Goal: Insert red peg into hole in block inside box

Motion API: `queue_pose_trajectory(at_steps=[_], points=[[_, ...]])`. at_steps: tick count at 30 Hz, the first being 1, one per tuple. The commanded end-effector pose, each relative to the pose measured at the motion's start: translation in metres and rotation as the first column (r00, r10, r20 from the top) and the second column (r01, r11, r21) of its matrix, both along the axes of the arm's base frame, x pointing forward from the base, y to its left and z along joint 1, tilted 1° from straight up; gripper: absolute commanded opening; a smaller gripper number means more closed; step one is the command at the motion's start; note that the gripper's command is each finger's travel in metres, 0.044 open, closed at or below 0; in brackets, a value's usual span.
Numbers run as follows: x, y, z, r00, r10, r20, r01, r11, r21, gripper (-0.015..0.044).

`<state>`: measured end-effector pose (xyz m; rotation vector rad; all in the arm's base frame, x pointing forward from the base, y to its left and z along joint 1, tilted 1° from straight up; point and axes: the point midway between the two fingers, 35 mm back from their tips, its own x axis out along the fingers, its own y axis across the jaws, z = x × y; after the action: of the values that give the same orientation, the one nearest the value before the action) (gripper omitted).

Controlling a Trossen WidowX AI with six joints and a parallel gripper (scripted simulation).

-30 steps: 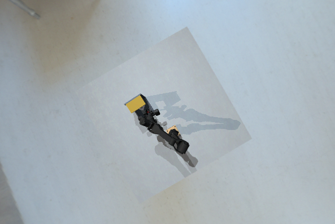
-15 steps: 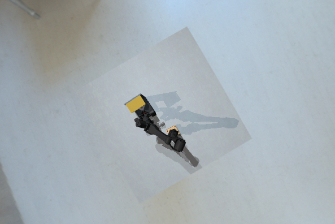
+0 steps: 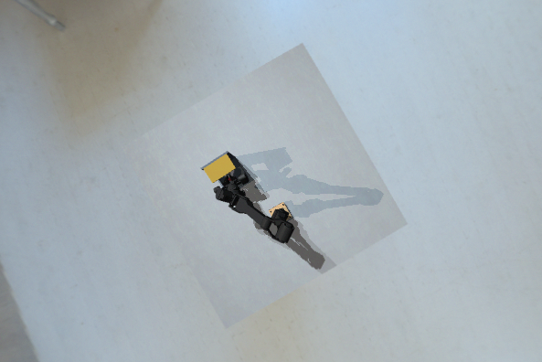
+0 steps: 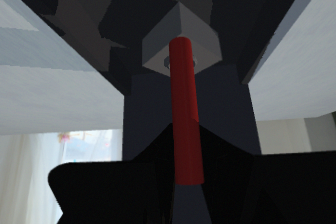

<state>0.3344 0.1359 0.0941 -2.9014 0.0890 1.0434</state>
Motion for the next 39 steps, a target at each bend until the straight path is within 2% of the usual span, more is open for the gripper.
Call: queue_pose_trajectory(at_steps=[1,39], points=[[0.007,0.0,-0.002,1.0,0.003,-0.005,-0.003,1.0,-0.004,0.0],[0.028,-0.001,-0.002,1.0,0.003,-0.003,-0.003,1.0,-0.004,0.0]])
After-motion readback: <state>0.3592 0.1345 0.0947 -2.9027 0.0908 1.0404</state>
